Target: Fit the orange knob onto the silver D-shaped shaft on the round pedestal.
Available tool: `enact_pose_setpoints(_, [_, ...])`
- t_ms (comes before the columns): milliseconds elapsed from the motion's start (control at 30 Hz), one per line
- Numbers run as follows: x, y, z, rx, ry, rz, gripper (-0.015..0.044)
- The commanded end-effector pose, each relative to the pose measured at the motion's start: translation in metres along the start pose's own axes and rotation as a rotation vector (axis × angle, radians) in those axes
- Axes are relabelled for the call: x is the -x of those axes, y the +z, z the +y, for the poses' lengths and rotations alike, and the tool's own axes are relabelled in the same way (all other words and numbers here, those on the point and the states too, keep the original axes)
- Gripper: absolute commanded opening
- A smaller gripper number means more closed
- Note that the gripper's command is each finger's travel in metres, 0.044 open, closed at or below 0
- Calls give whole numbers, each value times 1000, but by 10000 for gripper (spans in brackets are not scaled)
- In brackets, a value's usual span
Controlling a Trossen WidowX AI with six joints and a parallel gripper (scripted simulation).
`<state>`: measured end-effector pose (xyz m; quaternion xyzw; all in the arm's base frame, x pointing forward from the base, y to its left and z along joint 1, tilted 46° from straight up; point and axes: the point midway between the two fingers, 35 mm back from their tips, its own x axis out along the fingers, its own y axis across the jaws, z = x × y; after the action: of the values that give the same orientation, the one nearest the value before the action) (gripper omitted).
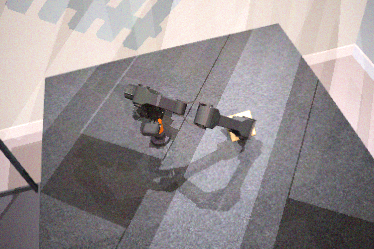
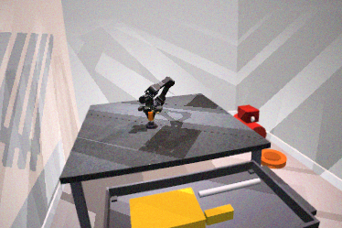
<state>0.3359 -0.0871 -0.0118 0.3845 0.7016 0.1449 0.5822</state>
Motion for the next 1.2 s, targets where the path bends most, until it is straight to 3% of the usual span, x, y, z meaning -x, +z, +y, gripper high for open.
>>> enact_pose_setpoints(0, [3,1,0,-2,1,-2,0])
enact_pose_setpoints(367, [2,0,0,-212,1,-2,0])
enact_pose_setpoints(1167, [4,1,1,-212,1,-2,0])
